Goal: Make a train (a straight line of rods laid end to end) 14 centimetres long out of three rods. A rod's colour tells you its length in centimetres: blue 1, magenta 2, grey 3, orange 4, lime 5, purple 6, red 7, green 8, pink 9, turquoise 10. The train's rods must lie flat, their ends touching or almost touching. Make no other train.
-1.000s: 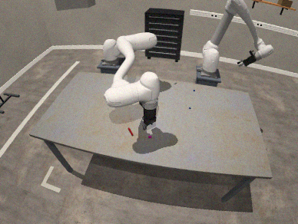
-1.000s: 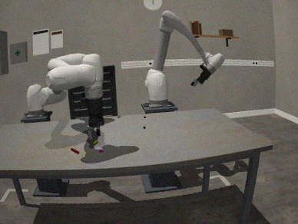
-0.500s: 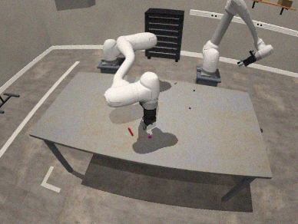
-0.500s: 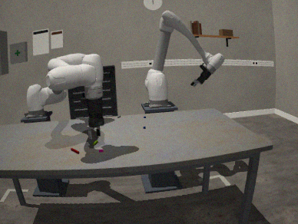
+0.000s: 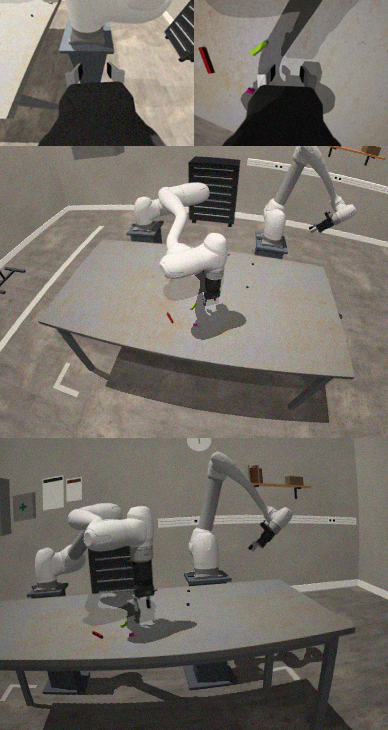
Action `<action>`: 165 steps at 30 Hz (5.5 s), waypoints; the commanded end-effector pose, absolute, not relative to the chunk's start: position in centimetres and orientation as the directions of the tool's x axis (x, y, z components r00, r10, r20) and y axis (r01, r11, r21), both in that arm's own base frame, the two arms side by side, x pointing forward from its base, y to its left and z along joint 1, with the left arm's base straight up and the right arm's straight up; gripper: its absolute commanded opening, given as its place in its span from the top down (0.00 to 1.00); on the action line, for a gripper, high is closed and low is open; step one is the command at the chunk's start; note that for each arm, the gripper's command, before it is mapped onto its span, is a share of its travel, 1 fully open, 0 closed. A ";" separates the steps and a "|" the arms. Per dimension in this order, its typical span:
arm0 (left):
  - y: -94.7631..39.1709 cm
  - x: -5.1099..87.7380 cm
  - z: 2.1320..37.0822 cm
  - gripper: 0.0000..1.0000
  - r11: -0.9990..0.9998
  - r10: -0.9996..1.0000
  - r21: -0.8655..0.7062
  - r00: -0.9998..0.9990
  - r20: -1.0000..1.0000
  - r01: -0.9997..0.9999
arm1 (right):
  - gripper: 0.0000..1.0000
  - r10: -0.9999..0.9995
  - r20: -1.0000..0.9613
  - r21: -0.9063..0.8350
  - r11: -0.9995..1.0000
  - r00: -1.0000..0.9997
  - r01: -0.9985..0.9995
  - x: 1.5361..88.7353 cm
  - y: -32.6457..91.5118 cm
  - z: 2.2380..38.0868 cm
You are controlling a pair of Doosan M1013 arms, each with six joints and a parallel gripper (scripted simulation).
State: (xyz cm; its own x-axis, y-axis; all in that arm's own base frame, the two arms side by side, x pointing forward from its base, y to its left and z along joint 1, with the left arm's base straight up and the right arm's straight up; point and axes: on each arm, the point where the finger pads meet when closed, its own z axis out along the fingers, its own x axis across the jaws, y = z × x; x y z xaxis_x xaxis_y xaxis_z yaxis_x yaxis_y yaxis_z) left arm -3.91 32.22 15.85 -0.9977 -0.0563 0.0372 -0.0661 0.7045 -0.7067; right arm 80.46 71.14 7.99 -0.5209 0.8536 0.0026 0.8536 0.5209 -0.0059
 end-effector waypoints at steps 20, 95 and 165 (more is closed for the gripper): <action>32.2 -3.9 15.9 0.00 0.705 -0.056 -0.706 -0.998 0.038 -0.066 | 0.00 1.000 0.001 0.001 0.028 -0.028 1.000 64.0 83.0 8.2; 32.2 -3.9 15.9 0.00 0.705 -0.056 -0.706 -0.998 0.038 -0.066 | 0.00 1.000 0.001 0.001 0.028 -0.028 1.000 64.0 83.0 8.2; 32.2 -3.9 15.9 0.00 0.705 -0.056 -0.706 -0.998 0.038 -0.066 | 0.00 1.000 0.002 0.001 0.028 -0.028 1.000 39.9 86.3 8.1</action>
State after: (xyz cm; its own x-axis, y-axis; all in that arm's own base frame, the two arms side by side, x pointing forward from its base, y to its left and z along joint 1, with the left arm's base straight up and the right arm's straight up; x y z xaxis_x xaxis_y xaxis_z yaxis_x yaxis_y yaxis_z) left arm -3.91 32.22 15.85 -0.9977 -0.0563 0.0372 -0.0661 0.7045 -0.7067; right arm 39.82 86.27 7.96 -0.0276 0.9996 -0.0001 0.9996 0.0276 0.0000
